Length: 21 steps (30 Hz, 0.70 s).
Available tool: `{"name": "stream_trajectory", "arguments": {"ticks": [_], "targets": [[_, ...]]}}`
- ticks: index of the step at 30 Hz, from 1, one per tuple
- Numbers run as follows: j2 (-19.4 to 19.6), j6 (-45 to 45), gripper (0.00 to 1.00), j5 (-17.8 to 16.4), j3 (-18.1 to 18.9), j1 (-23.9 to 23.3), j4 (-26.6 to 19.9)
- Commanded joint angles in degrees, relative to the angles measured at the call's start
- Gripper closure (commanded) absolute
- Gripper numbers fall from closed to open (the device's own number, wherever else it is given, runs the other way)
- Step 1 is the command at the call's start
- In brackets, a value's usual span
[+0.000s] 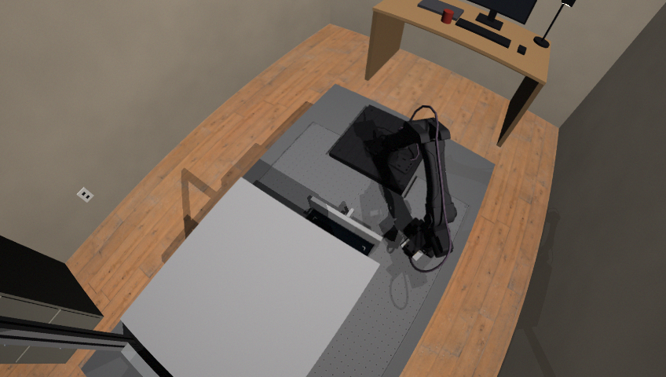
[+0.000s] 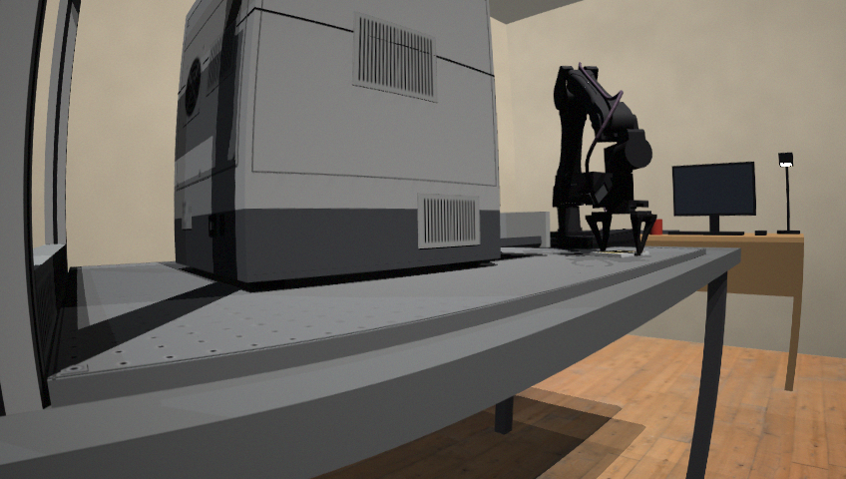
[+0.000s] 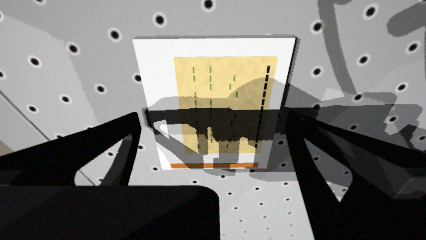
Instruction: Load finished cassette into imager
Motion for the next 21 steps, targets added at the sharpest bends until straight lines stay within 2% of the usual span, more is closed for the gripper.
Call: {"name": "stream_trajectory", "arguments": {"ticks": [1,8,9,17,21], "targets": [[-0.72,-0.53,0.0,0.91,-0.95,-0.26,1.24],[0.0,-0.54,0.0,0.91,-0.42,-0.33,1.63],[-1.15,-0.53,0.0,0.92,-0.44,-0.35,1.68],[-0.01,-0.58,0.0,0.9,-1.62,-0.22,2.22],[-0.15,-0.23,0.0,0.42,-0.51,-0.03,1.73]]}}
